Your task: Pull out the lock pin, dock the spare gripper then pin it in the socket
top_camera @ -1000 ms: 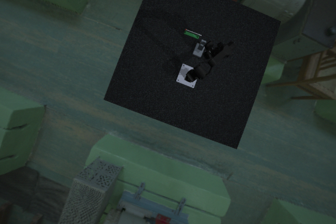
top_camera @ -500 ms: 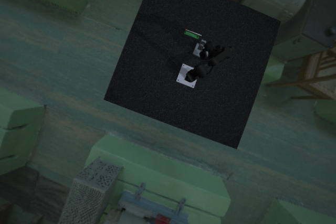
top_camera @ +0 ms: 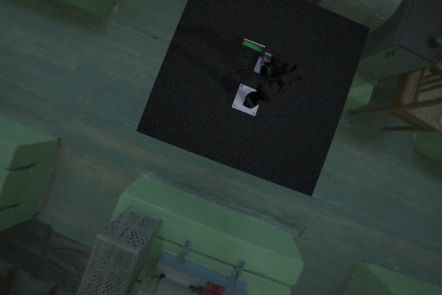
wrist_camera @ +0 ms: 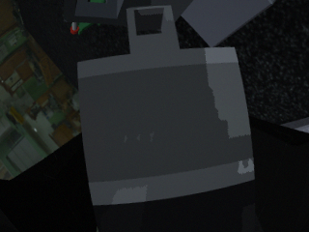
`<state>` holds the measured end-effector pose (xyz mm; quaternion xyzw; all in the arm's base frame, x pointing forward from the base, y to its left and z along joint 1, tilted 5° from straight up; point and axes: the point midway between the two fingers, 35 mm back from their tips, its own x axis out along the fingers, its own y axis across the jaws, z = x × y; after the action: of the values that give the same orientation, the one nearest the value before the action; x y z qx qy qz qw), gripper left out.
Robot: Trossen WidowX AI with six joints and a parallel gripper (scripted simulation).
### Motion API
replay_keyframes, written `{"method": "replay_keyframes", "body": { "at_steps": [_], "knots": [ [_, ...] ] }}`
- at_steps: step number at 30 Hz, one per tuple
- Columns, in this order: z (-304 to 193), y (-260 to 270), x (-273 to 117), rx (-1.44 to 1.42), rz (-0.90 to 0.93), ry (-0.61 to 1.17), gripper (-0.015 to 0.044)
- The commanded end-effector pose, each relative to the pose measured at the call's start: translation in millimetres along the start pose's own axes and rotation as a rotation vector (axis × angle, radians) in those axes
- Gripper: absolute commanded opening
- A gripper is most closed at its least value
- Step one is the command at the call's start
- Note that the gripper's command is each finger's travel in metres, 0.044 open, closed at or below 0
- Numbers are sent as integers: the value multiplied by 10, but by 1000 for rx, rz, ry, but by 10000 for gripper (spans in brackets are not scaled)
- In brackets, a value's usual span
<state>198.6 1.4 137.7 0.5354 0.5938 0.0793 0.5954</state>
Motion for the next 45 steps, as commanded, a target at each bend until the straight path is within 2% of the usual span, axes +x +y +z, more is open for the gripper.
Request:
{"method": "replay_keyframes", "body": {
  "at_steps": [1,11,45],
  "knots": [
    [-61,75,-12,68,77,26,0],
    [-159,260,-85,236,257,78,0],
    [162,261,153,223,267,73,0]
  ]
}}
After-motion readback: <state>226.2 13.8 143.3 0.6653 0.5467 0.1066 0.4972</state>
